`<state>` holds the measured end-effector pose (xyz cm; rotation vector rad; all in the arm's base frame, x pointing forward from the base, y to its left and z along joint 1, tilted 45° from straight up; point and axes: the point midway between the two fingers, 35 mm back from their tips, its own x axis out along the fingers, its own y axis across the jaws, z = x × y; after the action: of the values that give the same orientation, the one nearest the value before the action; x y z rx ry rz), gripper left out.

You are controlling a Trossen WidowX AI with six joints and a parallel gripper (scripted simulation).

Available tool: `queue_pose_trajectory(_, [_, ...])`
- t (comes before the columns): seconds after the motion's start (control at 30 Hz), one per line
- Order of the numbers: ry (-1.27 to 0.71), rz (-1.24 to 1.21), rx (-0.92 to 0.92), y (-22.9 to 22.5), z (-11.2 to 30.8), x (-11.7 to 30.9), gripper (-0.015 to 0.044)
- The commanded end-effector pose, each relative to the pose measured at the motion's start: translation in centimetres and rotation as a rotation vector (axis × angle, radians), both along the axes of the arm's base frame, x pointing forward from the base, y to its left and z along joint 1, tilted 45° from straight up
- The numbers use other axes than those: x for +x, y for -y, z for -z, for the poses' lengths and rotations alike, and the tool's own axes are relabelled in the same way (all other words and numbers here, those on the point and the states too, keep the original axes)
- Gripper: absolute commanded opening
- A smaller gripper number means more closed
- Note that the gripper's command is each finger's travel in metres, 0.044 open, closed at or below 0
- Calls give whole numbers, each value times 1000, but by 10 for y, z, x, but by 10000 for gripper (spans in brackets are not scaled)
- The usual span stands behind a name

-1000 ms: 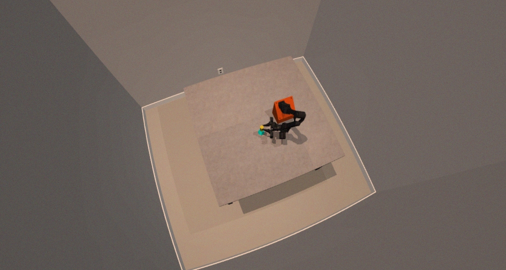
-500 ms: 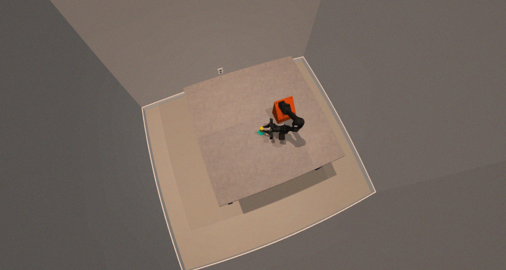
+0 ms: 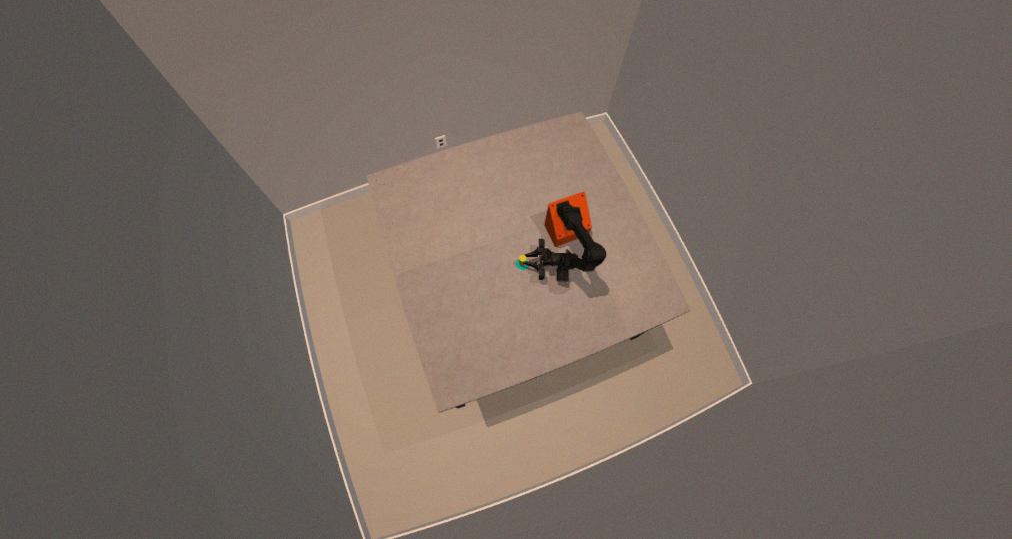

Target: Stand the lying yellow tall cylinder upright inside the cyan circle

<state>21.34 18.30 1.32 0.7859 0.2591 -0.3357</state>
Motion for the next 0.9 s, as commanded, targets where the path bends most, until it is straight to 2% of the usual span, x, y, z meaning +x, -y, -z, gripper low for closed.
queue_pose_trajectory(0.0, [2, 2, 3, -4, 4, 1, 105])
queue_pose_trajectory(0.3, [2, 2, 3, -4, 4, 1, 105])
queue_pose_trajectory(0.67, [2, 2, 3, -4, 4, 1, 394])
queue_pose_trajectory(0.87, [2, 2, 3, -3, 2, 1, 400])
